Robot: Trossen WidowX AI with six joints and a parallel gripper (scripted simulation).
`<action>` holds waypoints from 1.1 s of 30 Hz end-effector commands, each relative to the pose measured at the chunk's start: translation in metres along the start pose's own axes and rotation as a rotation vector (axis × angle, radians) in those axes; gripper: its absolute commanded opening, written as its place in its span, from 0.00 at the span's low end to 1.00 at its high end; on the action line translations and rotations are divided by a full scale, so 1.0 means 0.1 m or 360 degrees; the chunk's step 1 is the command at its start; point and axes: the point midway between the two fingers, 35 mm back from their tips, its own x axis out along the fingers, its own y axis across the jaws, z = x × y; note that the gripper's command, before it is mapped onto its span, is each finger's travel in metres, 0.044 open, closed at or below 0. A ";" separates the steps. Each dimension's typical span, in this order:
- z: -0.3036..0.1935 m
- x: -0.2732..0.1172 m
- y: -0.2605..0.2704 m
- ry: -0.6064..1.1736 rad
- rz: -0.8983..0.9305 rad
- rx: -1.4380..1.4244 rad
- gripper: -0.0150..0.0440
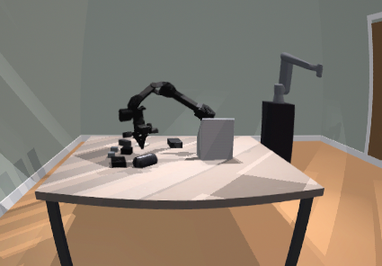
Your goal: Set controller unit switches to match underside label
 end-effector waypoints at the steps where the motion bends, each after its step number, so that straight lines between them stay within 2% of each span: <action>1: -0.03 -0.16 -0.07 -0.0151 0.0015 -0.0710 0.25; 26: -0.03 -0.16 -0.07 -0.0151 0.0015 -0.0710 0.25; 29: -0.01 -0.15 -0.08 -0.0133 0.0017 -0.0620 0.39; 33: 0.08 -0.10 -0.15 -0.0026 0.0007 -0.0086 0.57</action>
